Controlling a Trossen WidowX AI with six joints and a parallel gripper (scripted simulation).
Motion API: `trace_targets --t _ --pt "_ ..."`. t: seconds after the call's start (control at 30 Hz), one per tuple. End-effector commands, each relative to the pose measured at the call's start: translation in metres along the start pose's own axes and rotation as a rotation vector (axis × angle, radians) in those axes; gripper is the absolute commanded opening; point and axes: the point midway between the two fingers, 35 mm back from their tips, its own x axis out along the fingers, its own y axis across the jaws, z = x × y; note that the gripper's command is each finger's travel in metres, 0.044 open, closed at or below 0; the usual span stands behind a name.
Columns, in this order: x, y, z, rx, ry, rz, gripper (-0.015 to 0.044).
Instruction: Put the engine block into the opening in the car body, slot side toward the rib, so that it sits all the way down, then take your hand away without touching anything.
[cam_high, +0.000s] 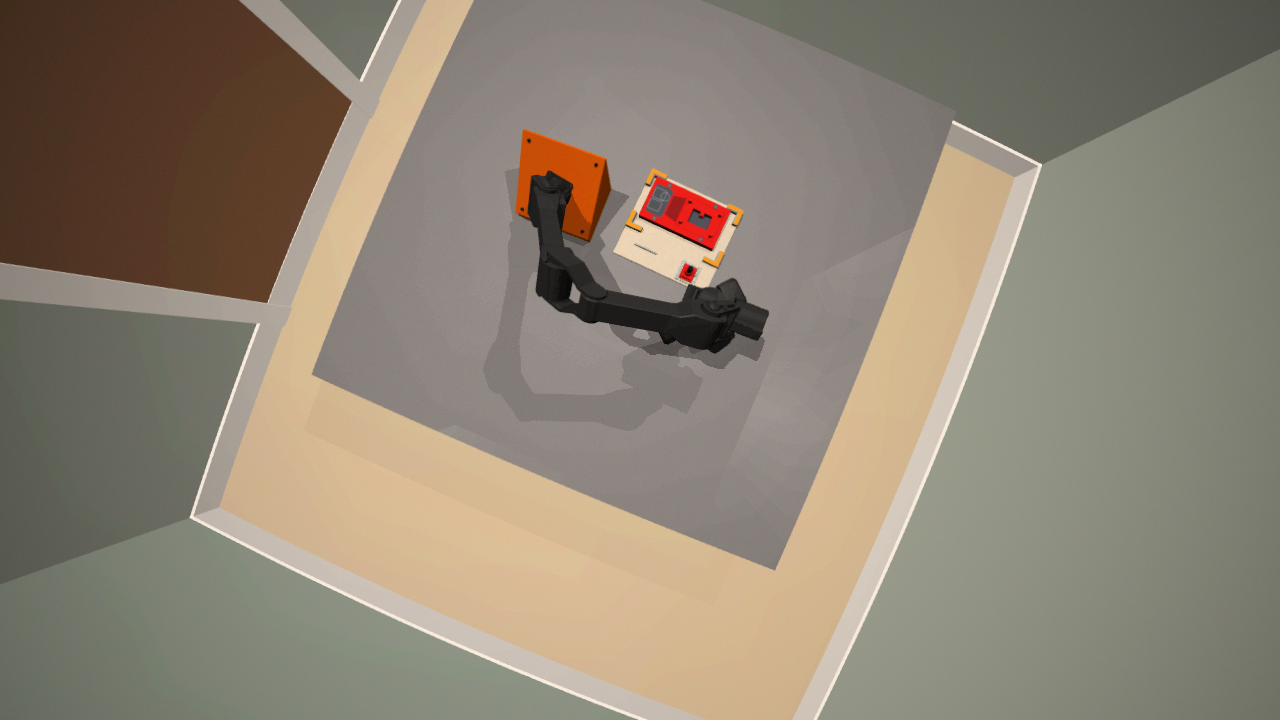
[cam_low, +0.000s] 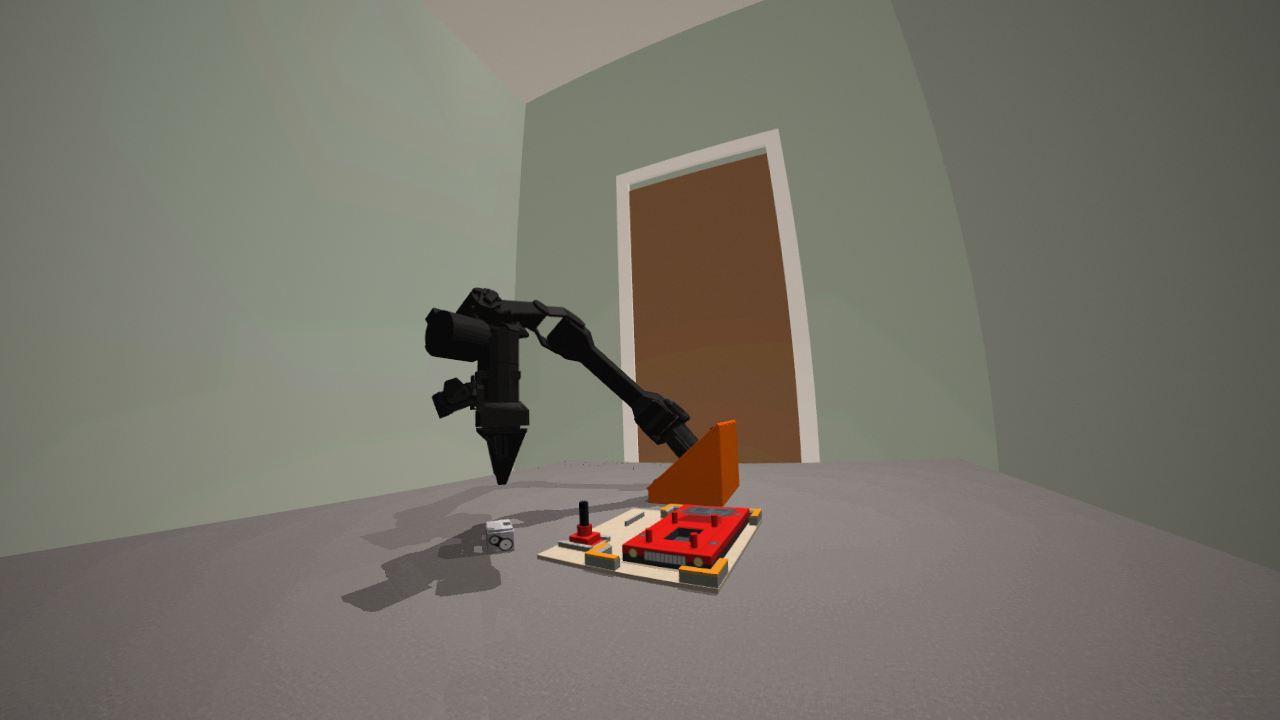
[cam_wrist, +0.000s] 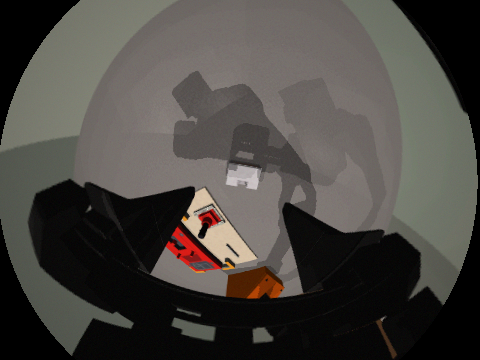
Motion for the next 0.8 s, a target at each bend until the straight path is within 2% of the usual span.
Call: trace_targets --t 0.0,0.3,0.77 --pt "0.021 -0.002 0.002 -0.008 -0.005 -0.01 0.044" --pt "0.046 -0.003 0.002 -0.008 -0.006 -0.011 0.044" --pt "0.064 -0.003 0.002 -0.008 -0.006 -0.011 0.044"
